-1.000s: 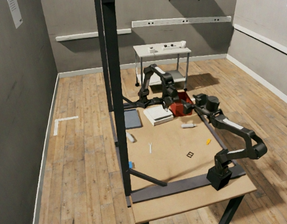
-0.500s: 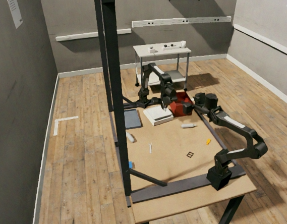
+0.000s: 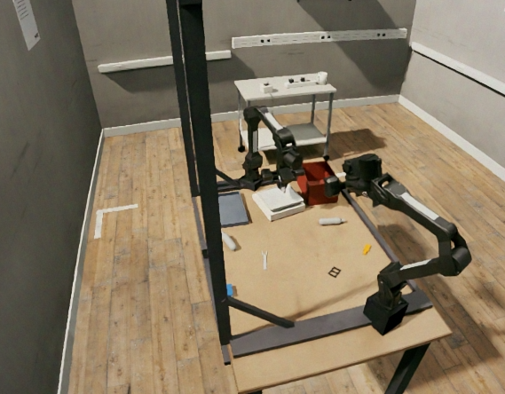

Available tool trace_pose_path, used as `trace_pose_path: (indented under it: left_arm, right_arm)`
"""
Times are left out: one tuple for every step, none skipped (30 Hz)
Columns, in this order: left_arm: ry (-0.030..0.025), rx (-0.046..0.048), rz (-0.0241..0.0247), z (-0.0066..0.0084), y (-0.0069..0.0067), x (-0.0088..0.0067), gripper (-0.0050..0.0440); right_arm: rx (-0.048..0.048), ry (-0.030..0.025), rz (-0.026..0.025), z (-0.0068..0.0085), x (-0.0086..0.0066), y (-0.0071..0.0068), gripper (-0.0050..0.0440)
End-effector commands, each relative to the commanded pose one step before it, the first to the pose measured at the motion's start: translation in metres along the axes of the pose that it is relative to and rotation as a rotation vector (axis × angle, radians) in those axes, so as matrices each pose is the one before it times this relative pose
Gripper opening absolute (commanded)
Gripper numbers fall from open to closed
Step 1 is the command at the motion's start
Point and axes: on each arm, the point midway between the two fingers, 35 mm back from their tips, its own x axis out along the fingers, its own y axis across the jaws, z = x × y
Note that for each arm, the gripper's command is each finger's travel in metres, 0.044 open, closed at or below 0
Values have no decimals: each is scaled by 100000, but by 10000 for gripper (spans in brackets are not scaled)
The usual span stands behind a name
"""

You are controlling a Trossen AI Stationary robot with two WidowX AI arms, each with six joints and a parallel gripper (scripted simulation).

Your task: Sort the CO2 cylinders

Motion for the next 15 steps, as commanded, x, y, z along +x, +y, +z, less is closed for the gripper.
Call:
trace_pose_path:
  left_arm:
    - [-4133, 118, 1475, -839, -14, -343, -50]
    - [-3, 22, 9, -120, -20, 61, -50]
    - [357, 21, -126, -82, -14, 135, -50]
    - [-1, 6, 2, -32, -6, 29, -50]
    - [0, -21, 0, 0, 0, 29, -50]
    - [-2, -65, -2, 9, -23, 76, -50]
    - [-2, -2, -2, 8, -21, 77, -50]
    - [985, 26, -361, 20, -8, 370, -50]
    - [0, 0, 0, 1, -2, 126, -50]
    - [0, -1, 0, 1, -2, 159, -50]
    - [0, 0, 0, 1, -2, 206, -50]
    - [0, 0, 0, 1, -3, 251, -50]
    - [0, 0, 0, 0, -3, 263, -50]
    - [24, 0, -9, 0, -3, 255, -50]
    - [0, 0, 0, 0, 0, 0, -50]
  right_arm:
    - [-1017, 10535, -2677, -1082, -676, -255, 440]
    - [-635, 2946, -482, -599, -53, -93, 440]
    - [-487, 2210, -354, -468, -31, -70, 440]
    - [0, 0, 0, 0, 0, 0, 440]
    - [28, -119, 461, 53, 70, 75, 440]
    - [-361, 103, -260, 69, 271, -78, 440]
    - [27, 138, -137, 77, 327, -60, 440]
    - [-553, 257, 446, 114, 552, 81, 440]
    - [-125, 43, 171, 174, 639, 29, 440]
    - [-215, 320, 198, 152, 847, 12, 440]
    - [-266, 399, 258, 167, 1092, -15, 440]
    - [-302, 456, 311, 157, 1297, -63, 440]
    - [-295, 449, 325, 115, 1332, -113, 440]
    - [-263, 404, 310, 65, 1249, -150, 440]
    - [0, 0, 0, 0, 0, 0, 440]
